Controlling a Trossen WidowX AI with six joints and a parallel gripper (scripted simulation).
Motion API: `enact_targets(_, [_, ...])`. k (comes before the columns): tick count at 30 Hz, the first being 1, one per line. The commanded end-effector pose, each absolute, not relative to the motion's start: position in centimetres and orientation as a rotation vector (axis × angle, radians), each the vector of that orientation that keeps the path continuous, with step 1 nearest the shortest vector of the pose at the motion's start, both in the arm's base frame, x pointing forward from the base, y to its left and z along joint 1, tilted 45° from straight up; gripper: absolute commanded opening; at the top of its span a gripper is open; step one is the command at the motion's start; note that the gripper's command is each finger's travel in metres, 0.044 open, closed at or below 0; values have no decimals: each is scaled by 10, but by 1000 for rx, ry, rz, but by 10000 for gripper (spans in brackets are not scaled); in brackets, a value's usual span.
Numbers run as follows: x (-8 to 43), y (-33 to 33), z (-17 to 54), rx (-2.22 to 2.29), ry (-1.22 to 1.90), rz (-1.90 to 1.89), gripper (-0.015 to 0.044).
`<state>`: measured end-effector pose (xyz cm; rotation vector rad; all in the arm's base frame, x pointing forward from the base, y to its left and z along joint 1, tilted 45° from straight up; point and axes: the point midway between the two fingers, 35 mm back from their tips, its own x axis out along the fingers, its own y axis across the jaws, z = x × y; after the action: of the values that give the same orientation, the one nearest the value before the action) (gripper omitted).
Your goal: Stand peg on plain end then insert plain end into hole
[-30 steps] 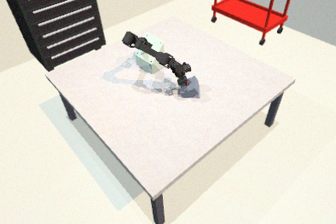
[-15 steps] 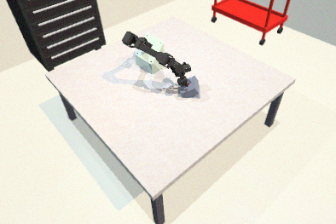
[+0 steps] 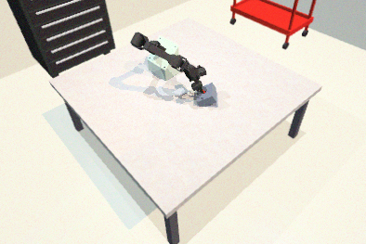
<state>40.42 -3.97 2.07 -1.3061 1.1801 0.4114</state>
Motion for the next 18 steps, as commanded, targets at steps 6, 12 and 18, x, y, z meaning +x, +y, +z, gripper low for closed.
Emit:
enact_targets(6, [399,-33,34,-1306,1178,409,440])
enact_targets(12, [395,-29,43,-1307,1177,410,440])
enact_targets(18, [391,-26,52,-1307,1175,412,440])
